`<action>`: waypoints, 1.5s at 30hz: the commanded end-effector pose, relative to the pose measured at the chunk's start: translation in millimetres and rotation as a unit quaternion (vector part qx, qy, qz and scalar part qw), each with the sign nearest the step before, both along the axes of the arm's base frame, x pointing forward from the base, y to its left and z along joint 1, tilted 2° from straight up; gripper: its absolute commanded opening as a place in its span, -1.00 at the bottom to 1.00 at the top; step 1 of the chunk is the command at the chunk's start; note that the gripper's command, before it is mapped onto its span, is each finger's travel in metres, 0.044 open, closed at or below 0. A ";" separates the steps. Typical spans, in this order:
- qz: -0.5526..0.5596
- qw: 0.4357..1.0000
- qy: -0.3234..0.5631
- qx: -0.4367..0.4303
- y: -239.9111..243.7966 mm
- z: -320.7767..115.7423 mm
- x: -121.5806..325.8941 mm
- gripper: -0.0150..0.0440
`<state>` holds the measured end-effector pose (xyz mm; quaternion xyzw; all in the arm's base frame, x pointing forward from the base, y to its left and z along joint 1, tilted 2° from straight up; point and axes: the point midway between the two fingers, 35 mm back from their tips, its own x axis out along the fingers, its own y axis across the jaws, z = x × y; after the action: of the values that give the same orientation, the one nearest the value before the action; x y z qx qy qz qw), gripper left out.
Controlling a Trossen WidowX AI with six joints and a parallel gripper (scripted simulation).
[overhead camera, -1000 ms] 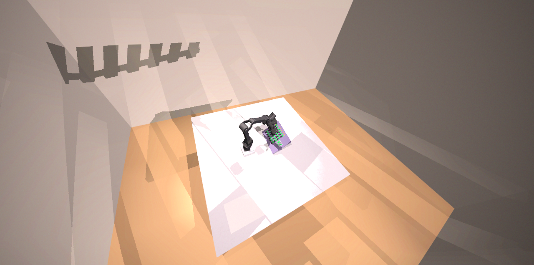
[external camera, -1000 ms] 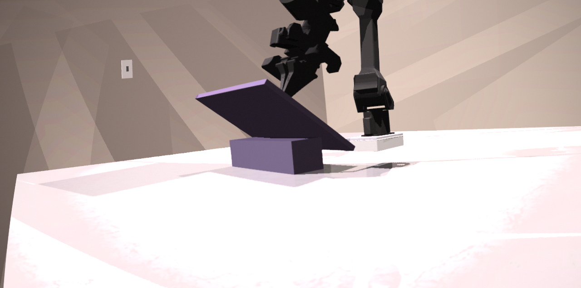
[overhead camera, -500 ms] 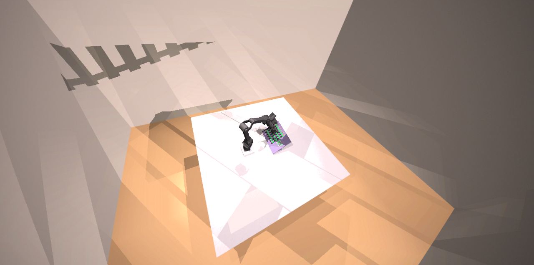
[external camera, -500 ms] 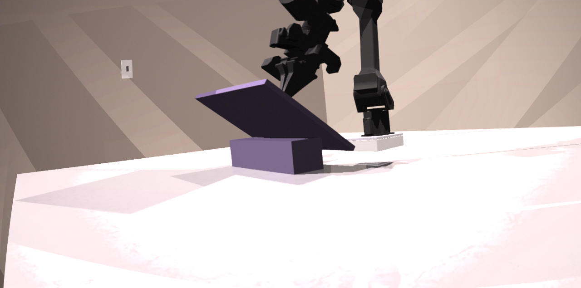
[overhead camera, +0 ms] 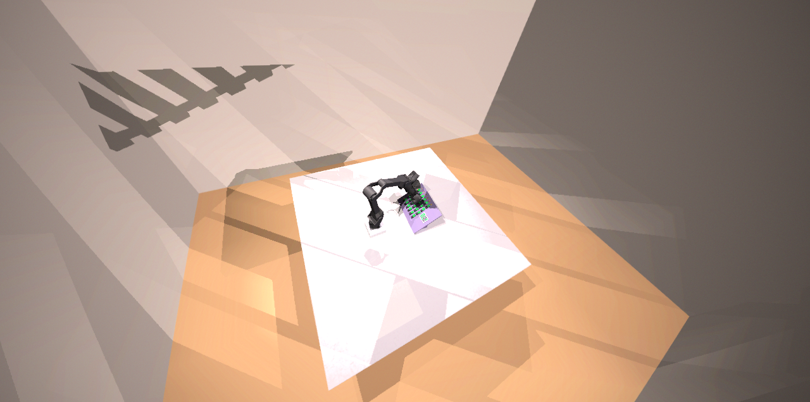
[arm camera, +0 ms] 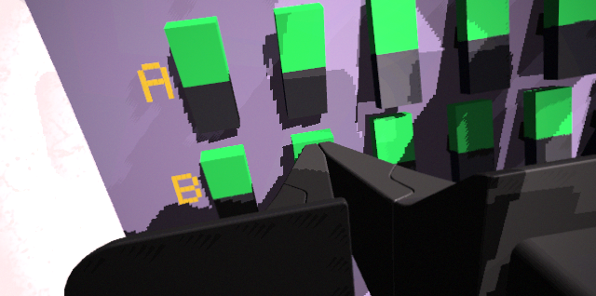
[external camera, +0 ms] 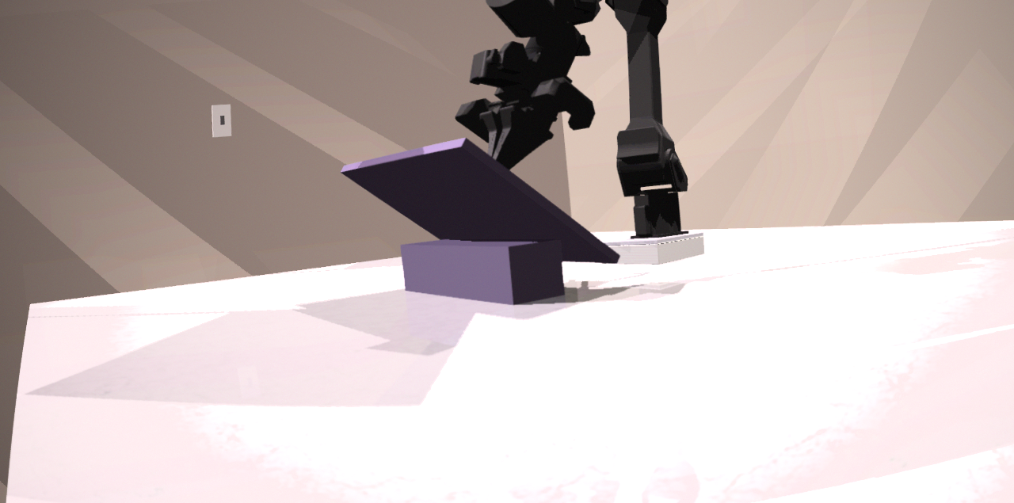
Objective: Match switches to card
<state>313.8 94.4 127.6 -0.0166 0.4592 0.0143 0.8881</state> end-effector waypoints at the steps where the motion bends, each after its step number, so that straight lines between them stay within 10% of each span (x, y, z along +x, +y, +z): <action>1: 0.004 1.000 0.001 0.001 0.8 -1.3 0.2 -0.49; 45: 0.004 1.000 -0.023 0.000 -30.2 8.9 -31.2 -0.49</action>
<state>278.6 65.3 151.6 -0.0155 0.4351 0.0151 0.9001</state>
